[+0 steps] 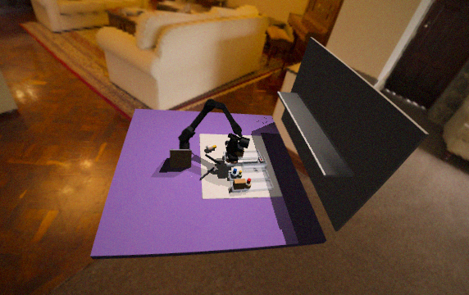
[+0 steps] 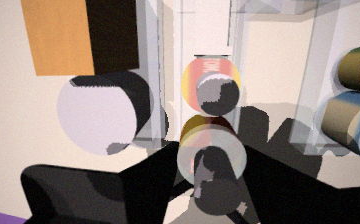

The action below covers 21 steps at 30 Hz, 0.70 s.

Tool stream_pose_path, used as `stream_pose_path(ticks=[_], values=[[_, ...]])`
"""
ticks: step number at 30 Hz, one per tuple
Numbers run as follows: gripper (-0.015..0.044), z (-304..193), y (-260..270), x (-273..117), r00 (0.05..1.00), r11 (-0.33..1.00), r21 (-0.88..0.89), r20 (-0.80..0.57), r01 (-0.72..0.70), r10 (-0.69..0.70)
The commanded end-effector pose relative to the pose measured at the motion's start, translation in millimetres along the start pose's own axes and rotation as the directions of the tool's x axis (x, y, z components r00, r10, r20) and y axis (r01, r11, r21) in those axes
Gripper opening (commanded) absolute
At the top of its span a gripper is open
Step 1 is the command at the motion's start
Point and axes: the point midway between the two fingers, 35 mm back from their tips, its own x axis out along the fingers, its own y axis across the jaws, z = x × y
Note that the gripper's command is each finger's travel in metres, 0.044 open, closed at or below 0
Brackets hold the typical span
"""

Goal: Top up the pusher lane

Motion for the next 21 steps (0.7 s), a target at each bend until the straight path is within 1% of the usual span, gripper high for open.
stream_pose_path(ticks=[1,21], values=[[0.0000,11.3,1.7,-5.6,1.000,1.000,-0.017,0.031,-0.001,0.001],[0.0000,13.6,1.1,-5.2,1.000,1.000,-0.017,0.031,-0.001,0.001]])
